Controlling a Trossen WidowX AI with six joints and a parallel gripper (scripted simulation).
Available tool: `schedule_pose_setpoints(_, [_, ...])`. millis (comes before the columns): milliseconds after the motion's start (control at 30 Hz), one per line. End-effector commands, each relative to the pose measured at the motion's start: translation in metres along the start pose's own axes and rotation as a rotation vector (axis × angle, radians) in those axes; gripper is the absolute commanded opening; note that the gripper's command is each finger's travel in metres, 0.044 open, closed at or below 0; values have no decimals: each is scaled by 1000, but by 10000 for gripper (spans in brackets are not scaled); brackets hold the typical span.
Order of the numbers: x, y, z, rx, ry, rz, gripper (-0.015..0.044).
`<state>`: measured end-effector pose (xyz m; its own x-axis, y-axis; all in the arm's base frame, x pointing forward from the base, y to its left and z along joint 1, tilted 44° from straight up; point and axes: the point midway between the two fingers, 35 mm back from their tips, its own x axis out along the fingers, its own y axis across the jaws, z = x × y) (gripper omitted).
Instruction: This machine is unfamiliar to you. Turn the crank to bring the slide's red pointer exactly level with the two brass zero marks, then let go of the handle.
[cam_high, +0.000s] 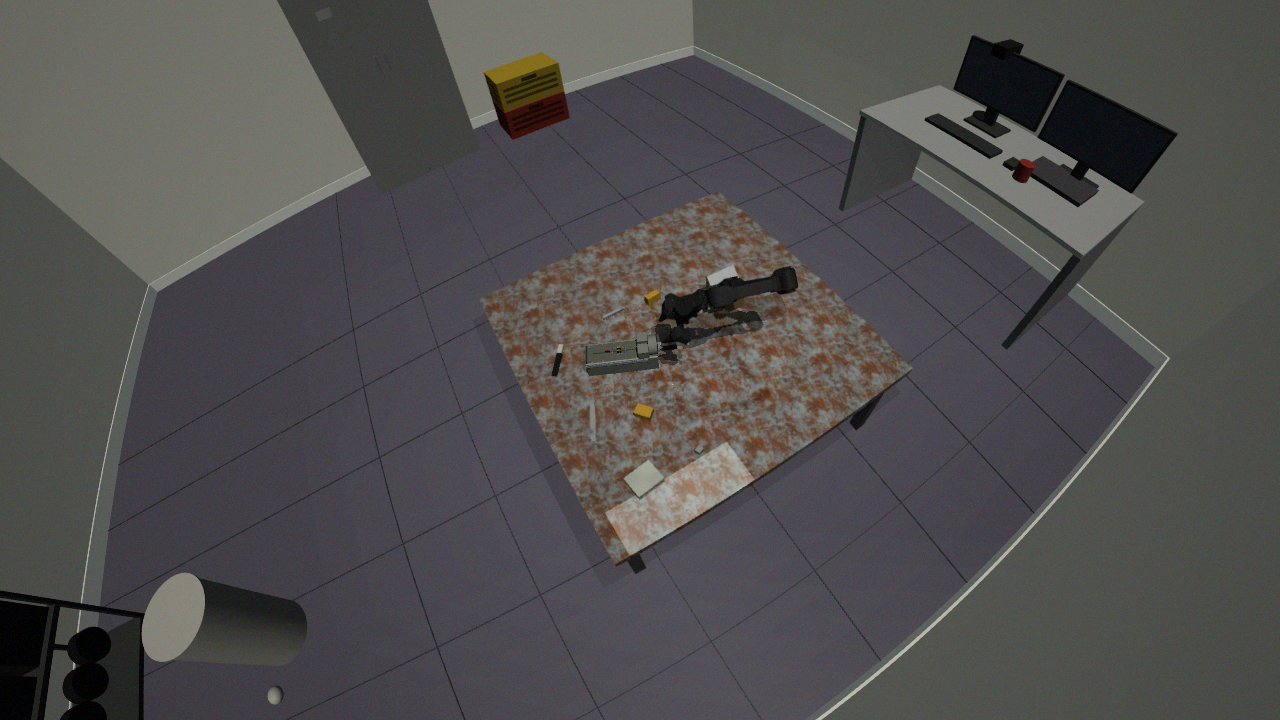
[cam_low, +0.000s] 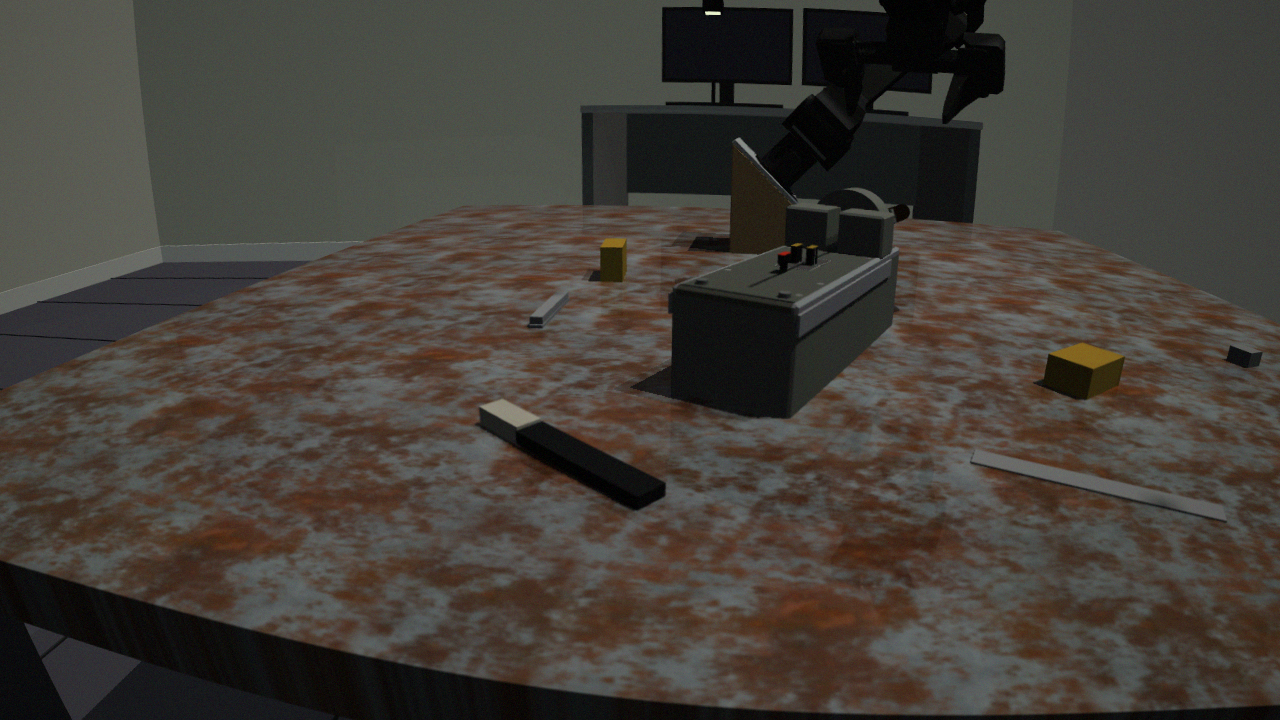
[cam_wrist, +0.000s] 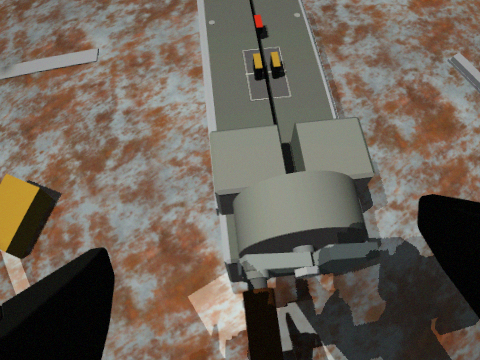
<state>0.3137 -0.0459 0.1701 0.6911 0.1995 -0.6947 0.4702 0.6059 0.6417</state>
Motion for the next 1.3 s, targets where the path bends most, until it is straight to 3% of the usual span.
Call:
schedule_pose_setpoints(0, [9,-2,11,-42,23,23,440])
schedule_pose_setpoints(933, [84,-67,93,-442,58,364,440])
schedule_pose_setpoints(1267, [118,-69,64,-451,55,374,440])
